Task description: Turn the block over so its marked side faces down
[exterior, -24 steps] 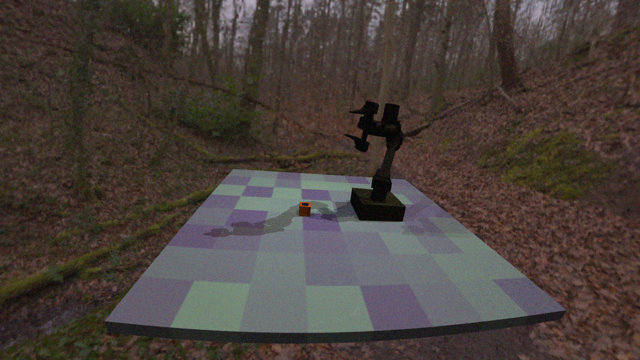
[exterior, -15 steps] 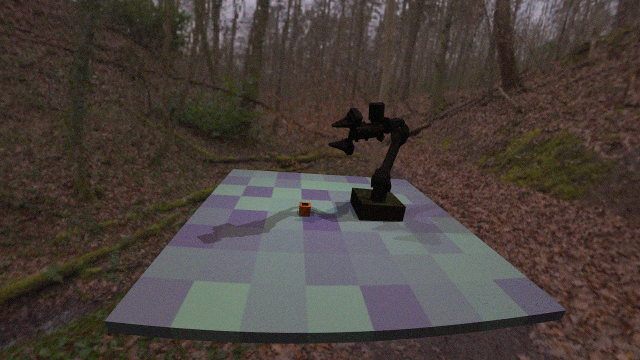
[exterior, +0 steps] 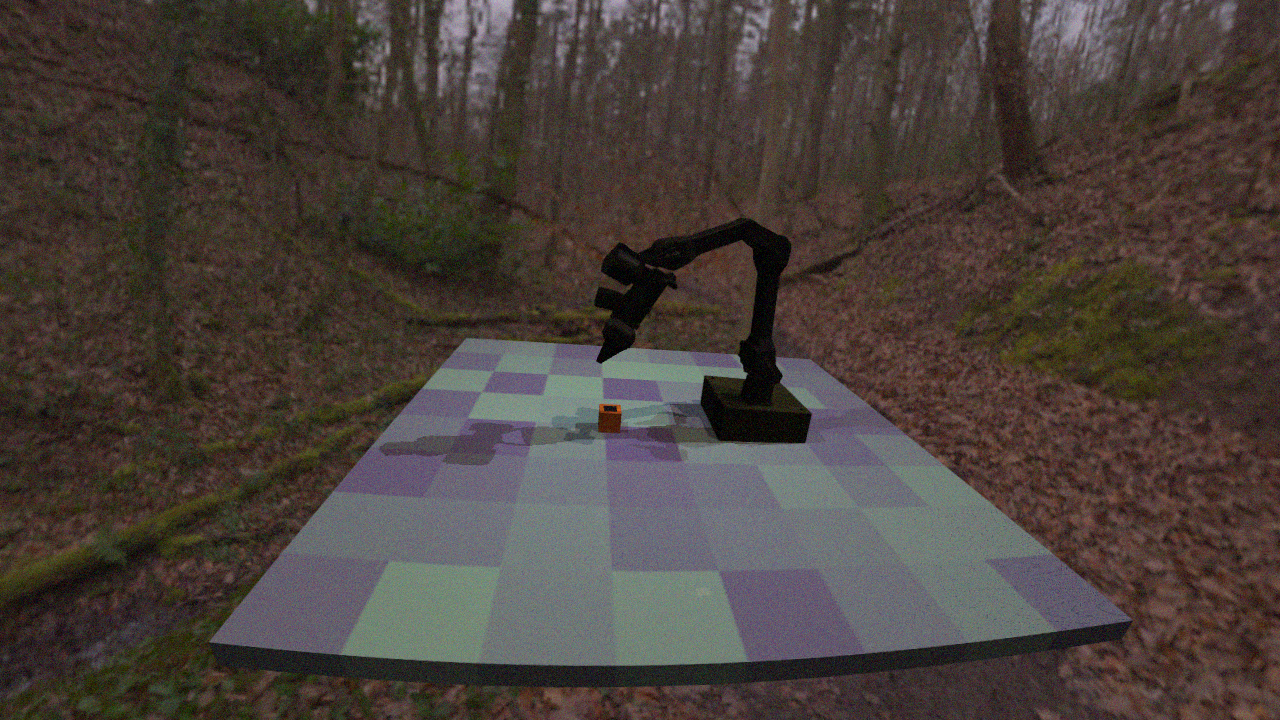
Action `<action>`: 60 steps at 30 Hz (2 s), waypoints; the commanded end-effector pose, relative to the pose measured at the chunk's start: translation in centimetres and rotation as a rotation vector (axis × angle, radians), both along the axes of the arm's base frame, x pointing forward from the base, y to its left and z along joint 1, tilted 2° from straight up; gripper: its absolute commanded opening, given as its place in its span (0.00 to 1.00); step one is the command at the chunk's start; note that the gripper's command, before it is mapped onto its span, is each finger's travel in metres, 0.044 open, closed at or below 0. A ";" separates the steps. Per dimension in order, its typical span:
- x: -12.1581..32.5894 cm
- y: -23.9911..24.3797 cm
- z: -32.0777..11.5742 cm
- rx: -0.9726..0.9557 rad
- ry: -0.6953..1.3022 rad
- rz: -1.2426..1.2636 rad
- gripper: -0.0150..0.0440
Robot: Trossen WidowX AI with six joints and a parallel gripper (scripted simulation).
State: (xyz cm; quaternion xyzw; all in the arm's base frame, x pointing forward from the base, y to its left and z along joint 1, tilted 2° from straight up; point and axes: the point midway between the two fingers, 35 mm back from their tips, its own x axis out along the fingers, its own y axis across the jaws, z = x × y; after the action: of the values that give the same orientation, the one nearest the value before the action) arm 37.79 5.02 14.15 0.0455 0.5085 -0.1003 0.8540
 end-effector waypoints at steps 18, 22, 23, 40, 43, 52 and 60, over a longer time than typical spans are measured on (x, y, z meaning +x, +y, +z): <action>-1.8 -6.3 -11.2 0.082 0.493 0.141 1.00; -1.9 -6.3 -11.6 0.082 0.494 0.141 1.00; -1.9 -6.3 -12.2 0.082 0.494 0.141 1.00; -1.9 -6.2 -14.5 0.082 0.494 0.141 1.00; -1.9 -6.3 -15.0 0.082 0.494 0.141 1.00; -1.9 -6.3 -16.4 0.082 0.494 0.141 1.00; -1.9 -6.3 -16.4 0.082 0.494 0.141 0.69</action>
State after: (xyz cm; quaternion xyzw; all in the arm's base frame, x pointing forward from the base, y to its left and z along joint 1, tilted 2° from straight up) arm 35.93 -1.31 -2.07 0.0185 0.7062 -0.0306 0.7072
